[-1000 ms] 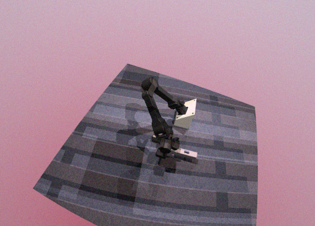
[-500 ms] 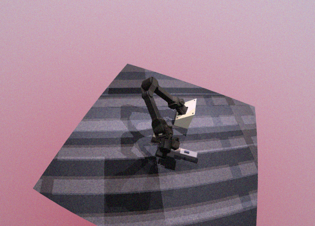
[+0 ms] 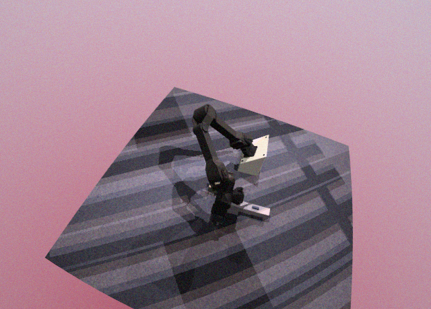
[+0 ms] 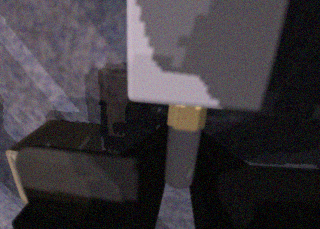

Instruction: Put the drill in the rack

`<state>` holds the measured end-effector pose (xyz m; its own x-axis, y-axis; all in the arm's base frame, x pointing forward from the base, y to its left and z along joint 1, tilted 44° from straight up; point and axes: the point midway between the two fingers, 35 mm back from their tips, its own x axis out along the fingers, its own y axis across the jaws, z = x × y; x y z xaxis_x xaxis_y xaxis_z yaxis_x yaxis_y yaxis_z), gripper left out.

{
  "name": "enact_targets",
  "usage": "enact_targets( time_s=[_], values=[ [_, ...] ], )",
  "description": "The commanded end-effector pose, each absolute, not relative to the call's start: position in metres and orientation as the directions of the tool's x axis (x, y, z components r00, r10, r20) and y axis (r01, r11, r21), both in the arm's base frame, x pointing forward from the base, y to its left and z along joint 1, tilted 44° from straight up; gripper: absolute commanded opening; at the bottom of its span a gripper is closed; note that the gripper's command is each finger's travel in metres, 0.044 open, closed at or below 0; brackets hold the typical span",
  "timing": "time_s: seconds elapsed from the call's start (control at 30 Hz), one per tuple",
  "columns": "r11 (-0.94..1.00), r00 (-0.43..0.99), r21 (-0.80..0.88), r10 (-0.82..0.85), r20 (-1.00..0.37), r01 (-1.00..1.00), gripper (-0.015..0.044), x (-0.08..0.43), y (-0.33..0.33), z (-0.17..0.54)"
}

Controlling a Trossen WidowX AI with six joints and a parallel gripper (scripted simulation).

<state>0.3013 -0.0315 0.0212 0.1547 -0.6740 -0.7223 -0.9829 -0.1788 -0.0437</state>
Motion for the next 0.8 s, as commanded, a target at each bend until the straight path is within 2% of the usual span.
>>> enact_targets(
  time_s=[0.0,0.77],
  values=[
    [-0.178,0.161,-0.052,-0.677,-0.718,-0.983,0.0,0.303,-0.036,0.028],
    [-0.178,0.161,-0.052,-0.678,-0.717,-0.983,0.0,0.306,-0.058,0.051]
  ],
)
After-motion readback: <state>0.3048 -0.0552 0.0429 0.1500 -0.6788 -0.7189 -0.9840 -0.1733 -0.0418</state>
